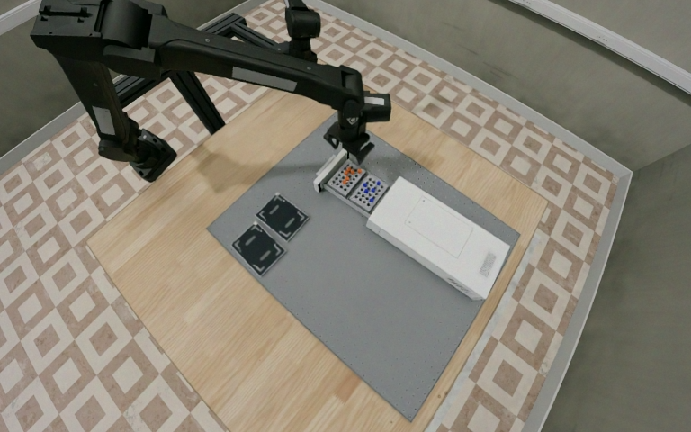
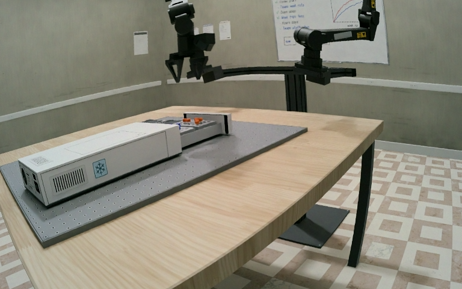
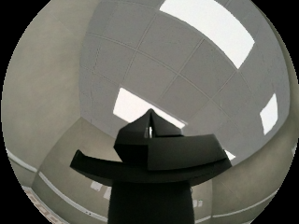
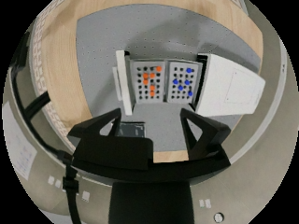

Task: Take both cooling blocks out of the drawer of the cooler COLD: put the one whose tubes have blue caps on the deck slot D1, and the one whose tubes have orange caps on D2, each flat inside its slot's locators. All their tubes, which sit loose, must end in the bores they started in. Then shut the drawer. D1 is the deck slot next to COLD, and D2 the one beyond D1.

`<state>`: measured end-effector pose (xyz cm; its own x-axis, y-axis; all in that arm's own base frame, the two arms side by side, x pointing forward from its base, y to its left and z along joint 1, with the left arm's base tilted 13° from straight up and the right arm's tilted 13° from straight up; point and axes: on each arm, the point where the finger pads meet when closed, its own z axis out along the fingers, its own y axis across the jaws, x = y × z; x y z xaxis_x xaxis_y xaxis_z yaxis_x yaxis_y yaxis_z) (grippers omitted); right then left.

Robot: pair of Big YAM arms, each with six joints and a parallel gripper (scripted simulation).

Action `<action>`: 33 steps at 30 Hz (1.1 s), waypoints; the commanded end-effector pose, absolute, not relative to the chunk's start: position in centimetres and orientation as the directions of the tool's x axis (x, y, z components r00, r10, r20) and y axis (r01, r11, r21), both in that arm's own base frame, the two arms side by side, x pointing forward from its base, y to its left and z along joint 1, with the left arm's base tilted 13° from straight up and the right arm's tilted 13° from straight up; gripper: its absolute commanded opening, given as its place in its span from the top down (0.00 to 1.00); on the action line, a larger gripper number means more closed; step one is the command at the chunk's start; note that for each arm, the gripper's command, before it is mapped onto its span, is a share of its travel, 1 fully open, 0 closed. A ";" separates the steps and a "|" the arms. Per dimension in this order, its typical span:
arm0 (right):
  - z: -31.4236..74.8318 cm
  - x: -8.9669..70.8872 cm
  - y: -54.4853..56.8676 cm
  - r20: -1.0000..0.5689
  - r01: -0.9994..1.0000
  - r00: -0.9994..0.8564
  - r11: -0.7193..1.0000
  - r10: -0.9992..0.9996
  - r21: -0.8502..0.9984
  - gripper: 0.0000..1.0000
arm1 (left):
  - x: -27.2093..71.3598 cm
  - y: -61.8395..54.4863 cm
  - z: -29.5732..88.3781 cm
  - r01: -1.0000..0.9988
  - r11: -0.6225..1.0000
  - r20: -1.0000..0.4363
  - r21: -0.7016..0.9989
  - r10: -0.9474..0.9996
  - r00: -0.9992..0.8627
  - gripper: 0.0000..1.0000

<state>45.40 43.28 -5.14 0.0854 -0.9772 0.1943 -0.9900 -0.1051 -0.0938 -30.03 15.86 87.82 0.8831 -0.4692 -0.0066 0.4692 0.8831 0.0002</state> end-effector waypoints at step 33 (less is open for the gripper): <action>-2.3 50.8 46.2 0.187 -0.985 0.115 -0.136 -0.976 -0.104 0.00 | -27.9 14.8 88.6 0.471 0.882 -0.042 0.002 -0.471 0.881 1.00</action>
<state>49.89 44.18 -2.70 0.0903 -0.9750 0.2032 -0.9906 -0.1090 -0.0823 -30.03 15.86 87.82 0.8831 -0.4692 -0.0066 0.4692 0.8831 0.0002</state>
